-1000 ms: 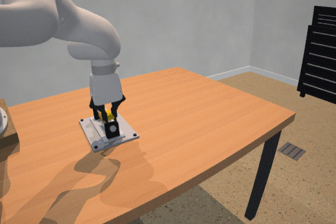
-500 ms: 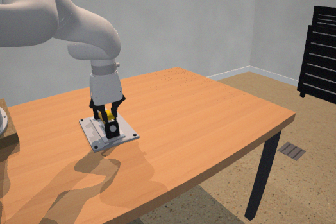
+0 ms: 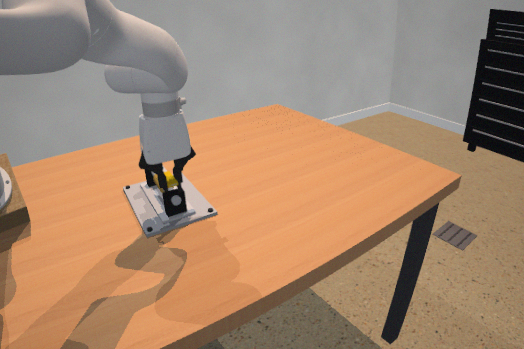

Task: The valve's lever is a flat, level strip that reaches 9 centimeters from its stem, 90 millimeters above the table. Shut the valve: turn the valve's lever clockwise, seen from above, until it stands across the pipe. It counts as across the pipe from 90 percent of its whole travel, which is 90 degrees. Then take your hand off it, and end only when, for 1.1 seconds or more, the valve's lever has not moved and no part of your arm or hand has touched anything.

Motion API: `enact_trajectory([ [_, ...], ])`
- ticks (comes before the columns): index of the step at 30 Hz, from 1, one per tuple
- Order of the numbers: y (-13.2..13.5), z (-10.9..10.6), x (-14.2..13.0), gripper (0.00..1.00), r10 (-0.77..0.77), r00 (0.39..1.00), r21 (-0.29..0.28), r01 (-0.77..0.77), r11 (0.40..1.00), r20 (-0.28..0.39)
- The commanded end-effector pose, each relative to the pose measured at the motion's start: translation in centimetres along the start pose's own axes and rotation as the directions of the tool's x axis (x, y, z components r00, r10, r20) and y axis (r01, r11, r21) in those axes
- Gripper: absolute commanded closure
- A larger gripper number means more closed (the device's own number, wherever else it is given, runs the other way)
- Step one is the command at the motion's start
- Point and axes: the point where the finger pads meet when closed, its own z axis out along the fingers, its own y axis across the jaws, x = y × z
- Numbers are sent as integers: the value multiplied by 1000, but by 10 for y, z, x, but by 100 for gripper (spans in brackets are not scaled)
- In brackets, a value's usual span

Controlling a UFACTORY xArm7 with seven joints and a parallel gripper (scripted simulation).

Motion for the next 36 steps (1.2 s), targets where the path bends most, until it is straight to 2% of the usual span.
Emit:
enact_trajectory([
  [1, 2, -1, -1, 100, 24, 1000, 1, -24, 1000, 0],
  [36, 16, -1, -2, 100, 220, 975, 0, -220, 975, 1],
])
